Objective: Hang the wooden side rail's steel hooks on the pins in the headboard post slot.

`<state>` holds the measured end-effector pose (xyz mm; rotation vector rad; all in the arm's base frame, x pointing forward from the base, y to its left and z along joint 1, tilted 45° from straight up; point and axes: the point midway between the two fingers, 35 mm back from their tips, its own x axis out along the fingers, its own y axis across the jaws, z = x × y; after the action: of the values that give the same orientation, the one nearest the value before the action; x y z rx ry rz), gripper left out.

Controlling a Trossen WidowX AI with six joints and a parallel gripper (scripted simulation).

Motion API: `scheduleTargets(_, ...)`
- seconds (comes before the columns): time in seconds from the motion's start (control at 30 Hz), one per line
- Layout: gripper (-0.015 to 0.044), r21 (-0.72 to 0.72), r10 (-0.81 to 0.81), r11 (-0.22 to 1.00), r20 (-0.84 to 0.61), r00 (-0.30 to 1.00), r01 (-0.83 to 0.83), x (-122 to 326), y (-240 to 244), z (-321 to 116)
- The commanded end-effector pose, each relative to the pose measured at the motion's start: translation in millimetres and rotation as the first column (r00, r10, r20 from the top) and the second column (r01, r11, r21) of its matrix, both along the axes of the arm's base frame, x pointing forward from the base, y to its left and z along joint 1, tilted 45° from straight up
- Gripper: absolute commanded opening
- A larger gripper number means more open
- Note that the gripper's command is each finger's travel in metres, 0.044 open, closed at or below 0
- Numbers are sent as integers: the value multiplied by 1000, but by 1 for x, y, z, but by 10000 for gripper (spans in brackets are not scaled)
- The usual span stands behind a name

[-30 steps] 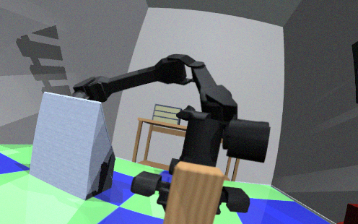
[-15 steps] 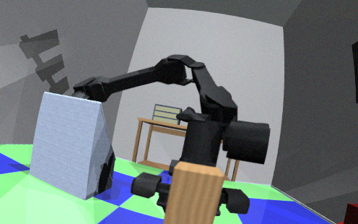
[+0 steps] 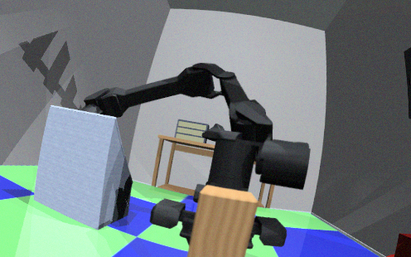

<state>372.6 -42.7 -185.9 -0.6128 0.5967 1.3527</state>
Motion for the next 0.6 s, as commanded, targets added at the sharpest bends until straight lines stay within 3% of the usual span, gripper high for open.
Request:
scheduleTargets(0.0,0,-8,-12,1000,0,1000,12,1,-4,-1)
scheduleTargets(0.13,0,-8,-12,1000,0,1000,12,1,-4,-1)
scheduleTargets(0.57,341,0,-1,1000,-1,1000,1,0,-1,1)
